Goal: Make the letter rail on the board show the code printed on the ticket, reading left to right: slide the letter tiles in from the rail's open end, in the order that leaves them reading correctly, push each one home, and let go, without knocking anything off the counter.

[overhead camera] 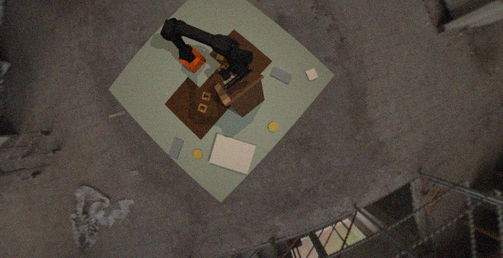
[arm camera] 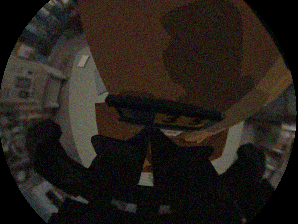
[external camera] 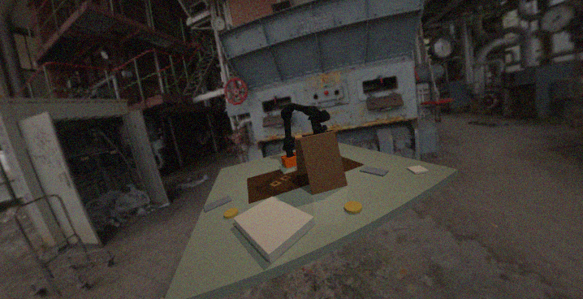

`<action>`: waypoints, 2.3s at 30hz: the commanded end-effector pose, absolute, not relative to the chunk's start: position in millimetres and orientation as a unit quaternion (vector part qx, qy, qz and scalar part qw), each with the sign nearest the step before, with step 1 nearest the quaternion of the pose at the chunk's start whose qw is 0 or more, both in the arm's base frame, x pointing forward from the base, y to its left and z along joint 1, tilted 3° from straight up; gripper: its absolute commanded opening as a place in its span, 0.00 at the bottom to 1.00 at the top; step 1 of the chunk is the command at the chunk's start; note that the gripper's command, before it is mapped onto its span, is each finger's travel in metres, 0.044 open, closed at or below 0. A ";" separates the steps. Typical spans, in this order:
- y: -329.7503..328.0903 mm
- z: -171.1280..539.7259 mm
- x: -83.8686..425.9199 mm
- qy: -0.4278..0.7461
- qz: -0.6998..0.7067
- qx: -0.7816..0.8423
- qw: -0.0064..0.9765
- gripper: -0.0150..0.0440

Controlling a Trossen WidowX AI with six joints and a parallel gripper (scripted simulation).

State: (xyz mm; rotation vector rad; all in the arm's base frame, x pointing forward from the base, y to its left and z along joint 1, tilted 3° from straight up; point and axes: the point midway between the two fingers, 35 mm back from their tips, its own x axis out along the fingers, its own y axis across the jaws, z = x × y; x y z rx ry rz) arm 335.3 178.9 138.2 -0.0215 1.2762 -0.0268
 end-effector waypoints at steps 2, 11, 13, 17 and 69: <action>177.5 141.1 328.5 0.596 -0.016 -0.009 0.803 0.25; 178.7 144.9 326.1 0.594 -0.006 -0.015 0.805 0.30; 176.6 157.5 319.2 0.578 0.038 -0.056 0.813 0.39; 168.2 191.8 296.0 0.509 0.160 -0.186 0.825 0.57; 54.2 206.6 292.9 0.379 0.261 -0.499 0.735 0.83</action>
